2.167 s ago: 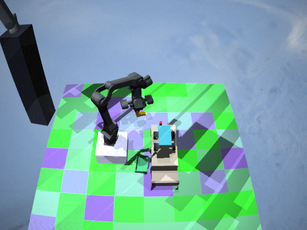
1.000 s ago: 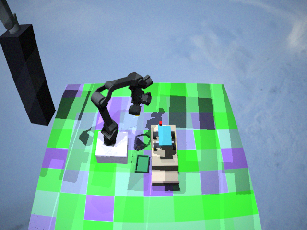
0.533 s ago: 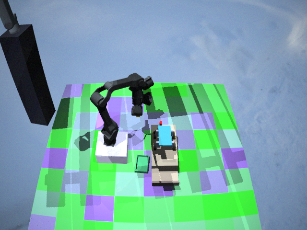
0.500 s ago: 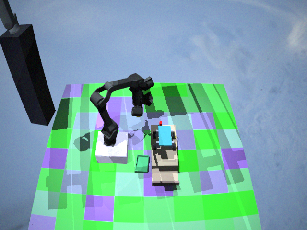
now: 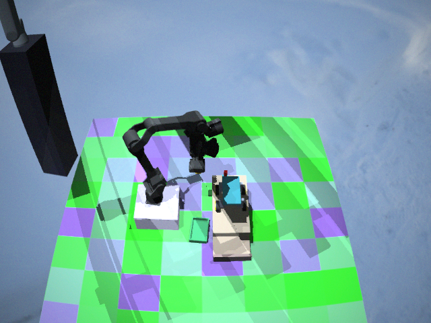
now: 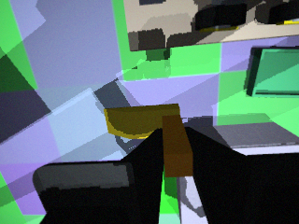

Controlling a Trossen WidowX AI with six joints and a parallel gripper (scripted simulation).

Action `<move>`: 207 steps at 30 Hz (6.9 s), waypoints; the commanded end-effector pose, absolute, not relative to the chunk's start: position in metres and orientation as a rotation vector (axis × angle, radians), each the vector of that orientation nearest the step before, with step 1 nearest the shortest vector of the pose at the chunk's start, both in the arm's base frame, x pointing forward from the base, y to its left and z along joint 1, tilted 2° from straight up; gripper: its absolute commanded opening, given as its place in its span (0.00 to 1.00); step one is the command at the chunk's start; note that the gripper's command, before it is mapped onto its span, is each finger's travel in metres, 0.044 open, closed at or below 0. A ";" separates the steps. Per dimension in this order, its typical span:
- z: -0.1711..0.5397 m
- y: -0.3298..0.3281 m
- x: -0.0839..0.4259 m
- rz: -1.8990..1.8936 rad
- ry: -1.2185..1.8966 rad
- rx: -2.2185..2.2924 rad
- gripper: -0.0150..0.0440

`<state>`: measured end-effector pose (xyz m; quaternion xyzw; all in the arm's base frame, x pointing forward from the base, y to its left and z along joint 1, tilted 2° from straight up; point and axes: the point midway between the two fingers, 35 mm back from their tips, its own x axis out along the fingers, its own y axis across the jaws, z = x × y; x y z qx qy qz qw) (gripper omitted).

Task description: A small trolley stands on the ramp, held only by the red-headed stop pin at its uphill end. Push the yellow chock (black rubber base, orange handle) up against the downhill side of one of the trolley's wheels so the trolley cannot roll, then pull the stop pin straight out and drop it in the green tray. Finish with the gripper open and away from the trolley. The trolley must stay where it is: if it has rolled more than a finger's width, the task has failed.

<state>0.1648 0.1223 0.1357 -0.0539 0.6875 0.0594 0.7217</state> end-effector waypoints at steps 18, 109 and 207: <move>0.132 0.062 0.192 0.128 1.525 -0.127 0.25; 0.066 -0.103 0.287 0.207 1.528 -0.052 0.25; 0.138 -0.014 0.301 0.000 1.490 0.276 0.58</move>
